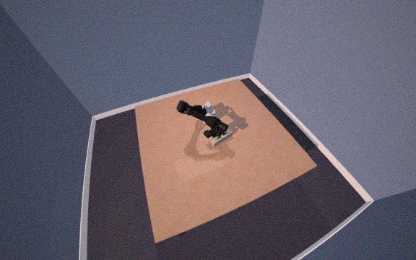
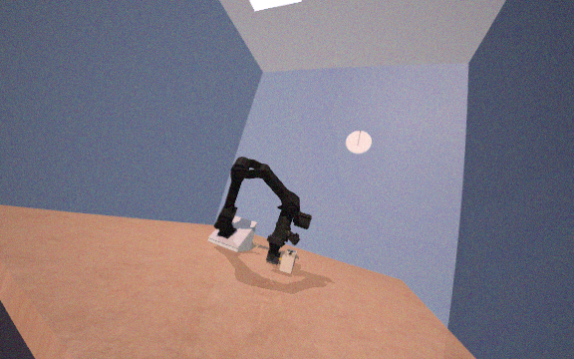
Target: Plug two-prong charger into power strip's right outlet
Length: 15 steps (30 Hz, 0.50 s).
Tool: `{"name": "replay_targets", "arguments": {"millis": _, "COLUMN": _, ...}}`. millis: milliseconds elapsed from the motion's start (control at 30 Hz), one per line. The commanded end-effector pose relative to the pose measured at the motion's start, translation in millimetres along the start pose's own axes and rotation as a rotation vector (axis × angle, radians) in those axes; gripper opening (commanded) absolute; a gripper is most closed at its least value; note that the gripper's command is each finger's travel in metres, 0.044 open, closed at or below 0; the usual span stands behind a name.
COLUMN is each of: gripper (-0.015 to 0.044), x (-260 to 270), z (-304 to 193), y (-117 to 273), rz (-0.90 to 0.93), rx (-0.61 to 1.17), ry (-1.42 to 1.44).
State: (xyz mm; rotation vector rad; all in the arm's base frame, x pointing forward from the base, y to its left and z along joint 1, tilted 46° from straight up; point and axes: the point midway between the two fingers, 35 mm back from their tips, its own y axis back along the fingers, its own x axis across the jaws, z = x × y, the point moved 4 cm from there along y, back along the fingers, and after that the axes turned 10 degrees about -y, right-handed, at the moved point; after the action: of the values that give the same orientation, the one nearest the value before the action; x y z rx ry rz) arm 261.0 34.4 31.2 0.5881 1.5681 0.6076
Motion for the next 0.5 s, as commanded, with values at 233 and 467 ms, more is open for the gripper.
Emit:
{"name": "replay_targets", "arguments": {"millis": 233, "gripper": 0.0000, "x": -0.1, "z": 2.3, "y": 0.2, "rz": -0.004, "rx": -0.001, "ry": 0.008}}
{"name": "replay_targets", "arguments": {"millis": 467, "gripper": 0.0000, "x": 0.4, "z": 4.8, "y": 0.4, "rz": -0.004, "rx": -0.001, "ry": 0.008}}
